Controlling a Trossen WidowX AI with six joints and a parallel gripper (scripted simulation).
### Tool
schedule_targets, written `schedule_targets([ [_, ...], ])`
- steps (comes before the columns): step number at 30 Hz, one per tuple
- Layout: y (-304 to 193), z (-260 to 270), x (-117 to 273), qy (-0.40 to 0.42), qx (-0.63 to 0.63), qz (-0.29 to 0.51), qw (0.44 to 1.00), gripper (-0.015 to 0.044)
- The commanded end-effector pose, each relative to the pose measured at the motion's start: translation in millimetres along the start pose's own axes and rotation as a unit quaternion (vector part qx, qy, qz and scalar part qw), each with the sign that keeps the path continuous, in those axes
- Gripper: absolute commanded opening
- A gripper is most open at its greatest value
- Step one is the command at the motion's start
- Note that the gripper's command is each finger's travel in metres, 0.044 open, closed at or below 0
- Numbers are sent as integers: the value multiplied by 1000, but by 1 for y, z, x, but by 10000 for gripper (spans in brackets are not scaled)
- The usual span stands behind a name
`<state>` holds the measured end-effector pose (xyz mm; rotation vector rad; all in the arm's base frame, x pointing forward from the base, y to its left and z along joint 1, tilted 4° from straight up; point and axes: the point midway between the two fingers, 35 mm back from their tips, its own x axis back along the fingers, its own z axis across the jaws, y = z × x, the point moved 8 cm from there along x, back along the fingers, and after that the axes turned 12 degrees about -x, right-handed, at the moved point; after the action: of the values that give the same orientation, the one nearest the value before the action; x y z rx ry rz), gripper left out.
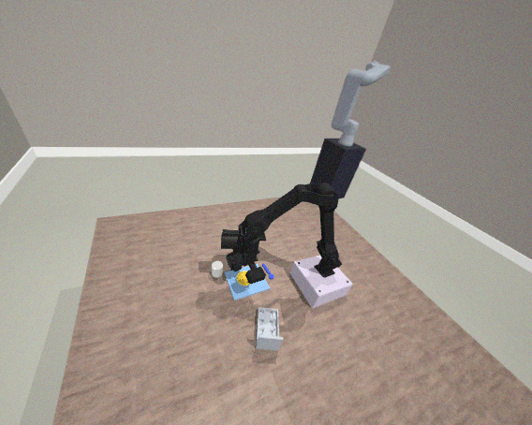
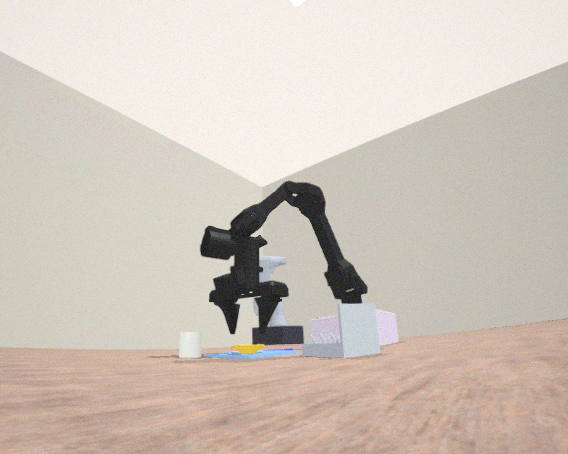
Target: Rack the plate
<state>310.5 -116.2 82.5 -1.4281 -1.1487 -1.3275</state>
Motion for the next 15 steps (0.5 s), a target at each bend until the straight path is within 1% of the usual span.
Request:
schedule_targets([
  [1, -1, 0, -9, 3, 2, 5, 1000, 400],
  [15, -2, 0, -32, 3, 1, 5, 1000, 400],
])
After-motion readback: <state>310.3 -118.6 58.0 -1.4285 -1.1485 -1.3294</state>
